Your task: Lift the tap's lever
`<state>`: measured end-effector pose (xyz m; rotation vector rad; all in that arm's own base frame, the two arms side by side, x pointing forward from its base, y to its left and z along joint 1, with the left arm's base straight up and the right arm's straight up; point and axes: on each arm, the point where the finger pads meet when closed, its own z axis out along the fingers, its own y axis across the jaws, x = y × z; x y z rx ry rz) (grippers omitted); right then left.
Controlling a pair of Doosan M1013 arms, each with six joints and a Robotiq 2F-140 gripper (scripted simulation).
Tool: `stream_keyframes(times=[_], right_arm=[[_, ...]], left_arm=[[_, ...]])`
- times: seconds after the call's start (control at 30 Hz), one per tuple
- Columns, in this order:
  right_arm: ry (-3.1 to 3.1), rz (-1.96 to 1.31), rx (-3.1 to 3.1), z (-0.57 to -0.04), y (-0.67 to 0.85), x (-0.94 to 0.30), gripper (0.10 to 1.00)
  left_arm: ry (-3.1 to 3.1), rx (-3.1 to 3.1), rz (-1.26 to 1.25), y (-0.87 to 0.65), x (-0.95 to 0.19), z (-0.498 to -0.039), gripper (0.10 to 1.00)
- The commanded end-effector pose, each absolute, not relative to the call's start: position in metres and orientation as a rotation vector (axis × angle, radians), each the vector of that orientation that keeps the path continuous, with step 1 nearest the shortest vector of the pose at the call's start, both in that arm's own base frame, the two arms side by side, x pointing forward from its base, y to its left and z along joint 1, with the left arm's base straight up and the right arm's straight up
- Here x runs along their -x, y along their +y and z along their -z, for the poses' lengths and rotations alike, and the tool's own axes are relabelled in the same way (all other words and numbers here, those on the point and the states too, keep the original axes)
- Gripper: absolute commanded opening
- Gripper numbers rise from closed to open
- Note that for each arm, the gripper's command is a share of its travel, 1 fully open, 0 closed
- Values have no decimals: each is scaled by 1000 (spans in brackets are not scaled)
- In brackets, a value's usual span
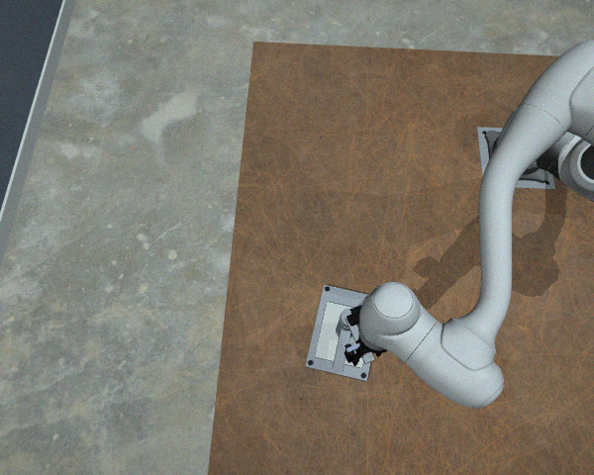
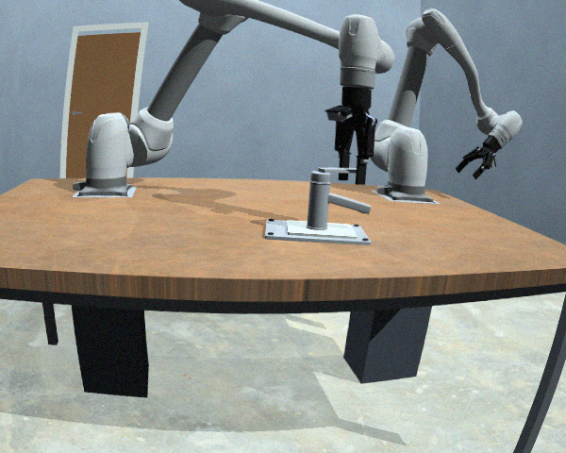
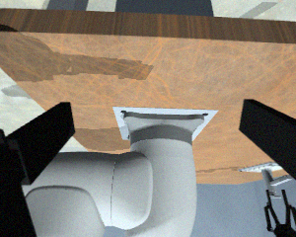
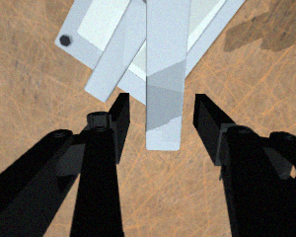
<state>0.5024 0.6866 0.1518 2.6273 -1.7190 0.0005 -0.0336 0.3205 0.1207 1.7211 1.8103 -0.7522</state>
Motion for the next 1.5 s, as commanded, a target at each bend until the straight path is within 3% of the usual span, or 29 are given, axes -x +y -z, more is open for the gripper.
stream_keyframes(times=[0.0,0.27,0.3,1.47], right_arm=[[-1720,0,-2629,-153,687,-503,434],[-1720,0,-2629,-153,687,-503,434],[-1720,0,-2629,-153,687,-503,99],[-1720,0,-2629,-153,687,-503,99]], left_arm=[[1811,-1722,752,321,34,-121,1000],[1811,-1722,752,321,34,-121,1000],[1811,-1722,752,321,34,-121,1000],[1811,-1722,752,321,34,-121,1000]])
